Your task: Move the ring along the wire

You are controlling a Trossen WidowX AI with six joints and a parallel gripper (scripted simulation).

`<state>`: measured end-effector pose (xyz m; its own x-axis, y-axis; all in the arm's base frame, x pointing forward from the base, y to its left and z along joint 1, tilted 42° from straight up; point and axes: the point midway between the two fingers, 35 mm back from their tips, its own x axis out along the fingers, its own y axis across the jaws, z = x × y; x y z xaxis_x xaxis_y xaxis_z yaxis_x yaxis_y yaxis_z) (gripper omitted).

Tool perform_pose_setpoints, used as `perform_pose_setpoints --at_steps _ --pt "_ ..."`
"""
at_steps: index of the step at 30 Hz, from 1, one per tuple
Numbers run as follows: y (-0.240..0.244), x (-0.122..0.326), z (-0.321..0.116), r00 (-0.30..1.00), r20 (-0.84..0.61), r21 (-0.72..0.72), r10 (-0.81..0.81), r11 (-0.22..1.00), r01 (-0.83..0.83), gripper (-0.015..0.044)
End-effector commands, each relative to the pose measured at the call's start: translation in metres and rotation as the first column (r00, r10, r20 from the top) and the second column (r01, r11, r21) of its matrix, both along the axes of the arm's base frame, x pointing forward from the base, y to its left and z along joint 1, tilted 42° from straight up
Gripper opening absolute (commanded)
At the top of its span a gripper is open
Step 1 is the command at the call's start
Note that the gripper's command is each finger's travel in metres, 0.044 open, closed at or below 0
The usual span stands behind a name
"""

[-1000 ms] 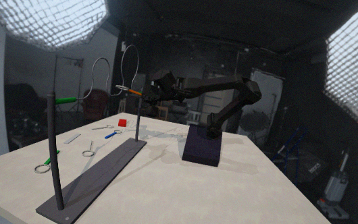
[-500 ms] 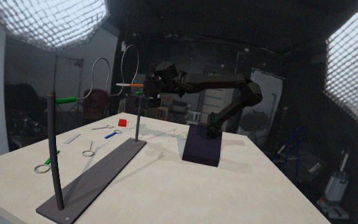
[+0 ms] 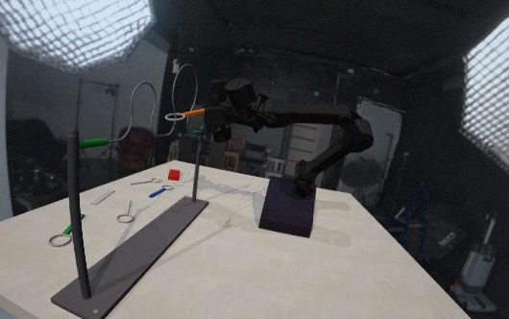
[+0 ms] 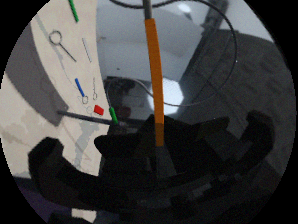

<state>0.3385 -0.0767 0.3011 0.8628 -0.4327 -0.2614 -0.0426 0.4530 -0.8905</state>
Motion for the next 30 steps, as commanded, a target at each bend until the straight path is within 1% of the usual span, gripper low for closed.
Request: perform_pose_setpoints --at_steps 1,12,17,23,30 --pt "-0.006 -0.001 0.014 1.000 0.001 -0.082 -0.011 0.997 0.011 -0.0150" --pt "-0.012 -0.003 0.041 1.000 -0.007 -0.240 -0.019 0.971 0.017 -0.0150" --pt "-0.012 -0.004 0.050 1.000 -0.009 -0.284 -0.022 0.959 0.019 -0.0150" --pt "-0.012 -0.004 0.058 1.000 -0.010 -0.303 -0.024 0.953 0.019 -0.0150" --pt "-0.012 -0.004 0.063 1.000 -0.010 -0.279 -0.023 0.960 0.019 -0.0150"
